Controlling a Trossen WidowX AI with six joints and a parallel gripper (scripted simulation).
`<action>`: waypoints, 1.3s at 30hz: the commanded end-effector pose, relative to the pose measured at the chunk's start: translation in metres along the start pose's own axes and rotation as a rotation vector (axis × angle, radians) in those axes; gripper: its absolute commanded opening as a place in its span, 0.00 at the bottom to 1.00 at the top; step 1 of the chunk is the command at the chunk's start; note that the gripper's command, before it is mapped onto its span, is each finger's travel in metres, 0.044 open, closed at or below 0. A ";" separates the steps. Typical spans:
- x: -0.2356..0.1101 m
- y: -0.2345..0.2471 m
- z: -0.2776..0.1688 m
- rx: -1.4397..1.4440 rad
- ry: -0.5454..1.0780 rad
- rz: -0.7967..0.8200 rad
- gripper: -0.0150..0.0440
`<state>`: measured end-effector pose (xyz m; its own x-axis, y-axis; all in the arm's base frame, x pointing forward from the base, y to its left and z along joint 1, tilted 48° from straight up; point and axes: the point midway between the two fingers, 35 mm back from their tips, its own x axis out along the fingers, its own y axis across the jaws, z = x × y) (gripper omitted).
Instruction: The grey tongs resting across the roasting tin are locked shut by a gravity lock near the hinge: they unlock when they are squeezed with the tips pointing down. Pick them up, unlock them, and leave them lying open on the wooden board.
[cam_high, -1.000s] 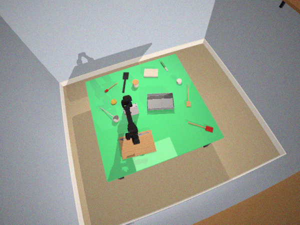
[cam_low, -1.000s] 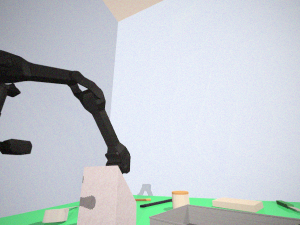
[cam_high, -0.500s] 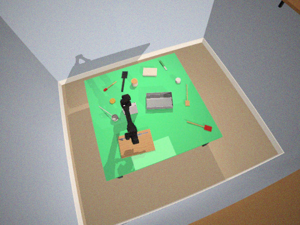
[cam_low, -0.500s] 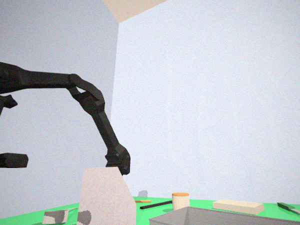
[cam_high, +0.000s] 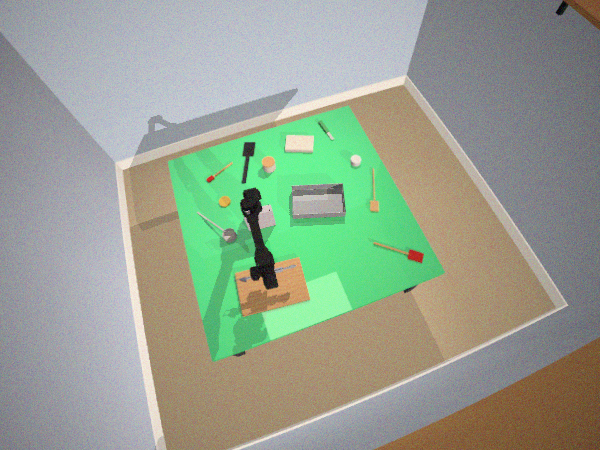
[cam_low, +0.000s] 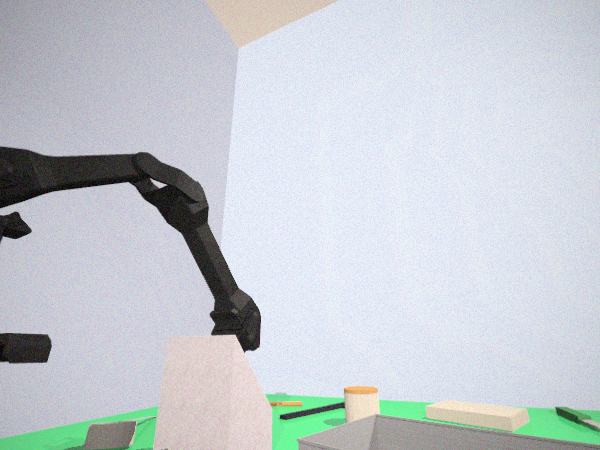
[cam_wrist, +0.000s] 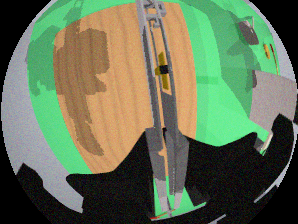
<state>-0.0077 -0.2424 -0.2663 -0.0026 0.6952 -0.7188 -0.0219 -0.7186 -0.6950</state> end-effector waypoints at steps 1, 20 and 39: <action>0.003 0.001 0.000 -0.002 0.004 0.016 0.00; 0.033 -0.004 -0.001 -0.003 0.004 0.029 0.00; 0.035 -0.006 0.000 0.000 0.001 0.023 0.58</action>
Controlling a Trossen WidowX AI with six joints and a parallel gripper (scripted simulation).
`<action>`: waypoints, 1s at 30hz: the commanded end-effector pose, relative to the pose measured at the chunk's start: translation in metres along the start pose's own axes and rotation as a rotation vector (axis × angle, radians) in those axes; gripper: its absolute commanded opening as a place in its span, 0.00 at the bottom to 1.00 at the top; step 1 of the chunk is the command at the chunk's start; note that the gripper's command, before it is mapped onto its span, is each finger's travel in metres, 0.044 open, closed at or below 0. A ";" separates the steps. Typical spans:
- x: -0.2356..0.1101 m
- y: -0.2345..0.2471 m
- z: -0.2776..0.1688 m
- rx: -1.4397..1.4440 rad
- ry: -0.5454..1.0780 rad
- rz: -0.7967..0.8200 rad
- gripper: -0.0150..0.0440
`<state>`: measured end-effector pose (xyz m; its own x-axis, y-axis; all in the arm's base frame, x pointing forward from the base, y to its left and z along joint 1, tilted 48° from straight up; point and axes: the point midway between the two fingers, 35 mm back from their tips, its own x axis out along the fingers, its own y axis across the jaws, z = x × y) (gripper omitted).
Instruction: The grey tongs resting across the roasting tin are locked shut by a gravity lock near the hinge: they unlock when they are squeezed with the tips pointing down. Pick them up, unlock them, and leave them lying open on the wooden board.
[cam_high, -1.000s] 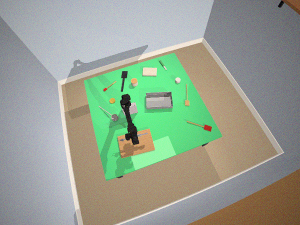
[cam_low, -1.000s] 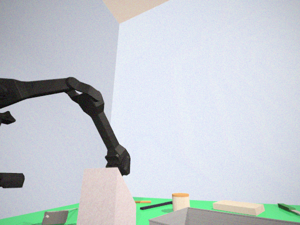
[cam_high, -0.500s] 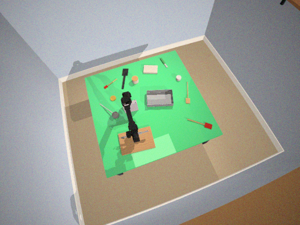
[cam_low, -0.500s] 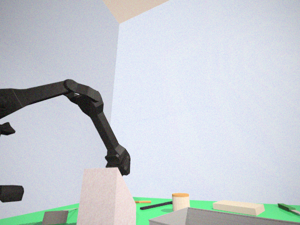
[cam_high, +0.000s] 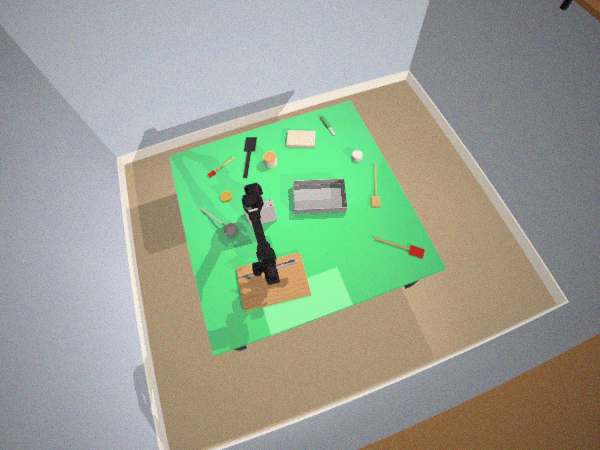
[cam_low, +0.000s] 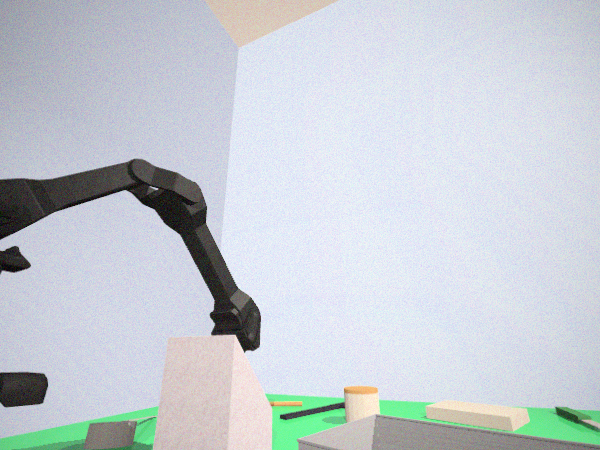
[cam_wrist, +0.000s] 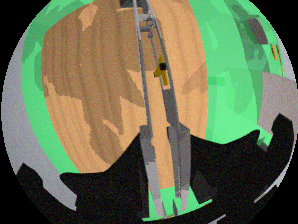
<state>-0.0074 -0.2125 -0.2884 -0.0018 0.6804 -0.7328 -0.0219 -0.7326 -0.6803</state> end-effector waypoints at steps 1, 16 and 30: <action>-0.001 0.000 0.000 0.000 0.000 0.003 0.62; -0.010 0.005 0.009 -0.006 0.000 0.005 1.00; -0.114 0.006 0.153 0.002 -0.008 -0.040 1.00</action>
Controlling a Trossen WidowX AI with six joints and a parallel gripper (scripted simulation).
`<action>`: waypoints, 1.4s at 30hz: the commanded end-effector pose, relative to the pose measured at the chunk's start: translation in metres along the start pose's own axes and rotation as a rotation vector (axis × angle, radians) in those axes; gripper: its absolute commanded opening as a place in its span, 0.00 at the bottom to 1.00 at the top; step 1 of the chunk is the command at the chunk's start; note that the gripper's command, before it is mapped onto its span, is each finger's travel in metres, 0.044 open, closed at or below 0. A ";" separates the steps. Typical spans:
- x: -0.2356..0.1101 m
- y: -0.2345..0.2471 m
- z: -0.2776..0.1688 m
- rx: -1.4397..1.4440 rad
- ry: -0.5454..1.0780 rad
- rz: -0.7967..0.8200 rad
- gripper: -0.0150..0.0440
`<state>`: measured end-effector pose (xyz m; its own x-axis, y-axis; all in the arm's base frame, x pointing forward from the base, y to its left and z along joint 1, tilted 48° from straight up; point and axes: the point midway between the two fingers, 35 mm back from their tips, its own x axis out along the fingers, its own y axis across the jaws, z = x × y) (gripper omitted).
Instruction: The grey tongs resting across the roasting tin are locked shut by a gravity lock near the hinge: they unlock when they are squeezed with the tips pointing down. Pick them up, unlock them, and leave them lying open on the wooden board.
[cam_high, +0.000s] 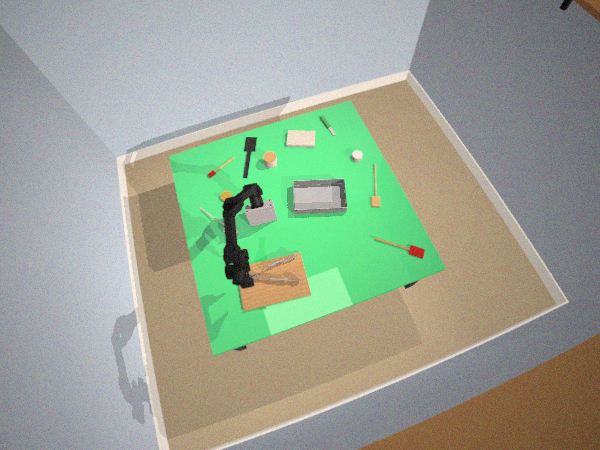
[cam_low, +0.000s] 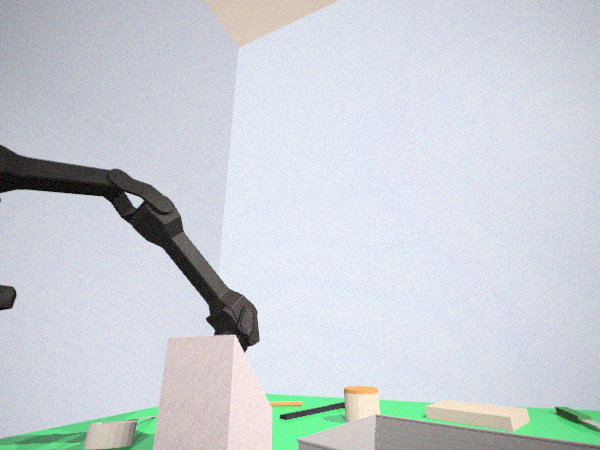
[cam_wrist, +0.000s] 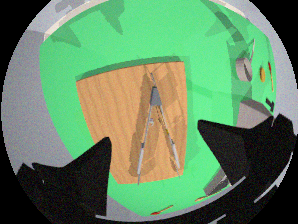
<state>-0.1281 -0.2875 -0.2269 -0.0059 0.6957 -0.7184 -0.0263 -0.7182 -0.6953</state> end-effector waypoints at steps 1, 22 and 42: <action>-0.019 -0.011 0.034 -0.003 -0.004 -0.020 1.00; -0.067 -0.015 0.028 -0.004 -0.003 -0.019 1.00; -0.067 -0.015 0.028 -0.004 -0.003 -0.019 1.00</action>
<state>-0.1566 -0.3220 -0.1686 -0.0132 0.7101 -0.7040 -0.0208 -0.7041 -0.7098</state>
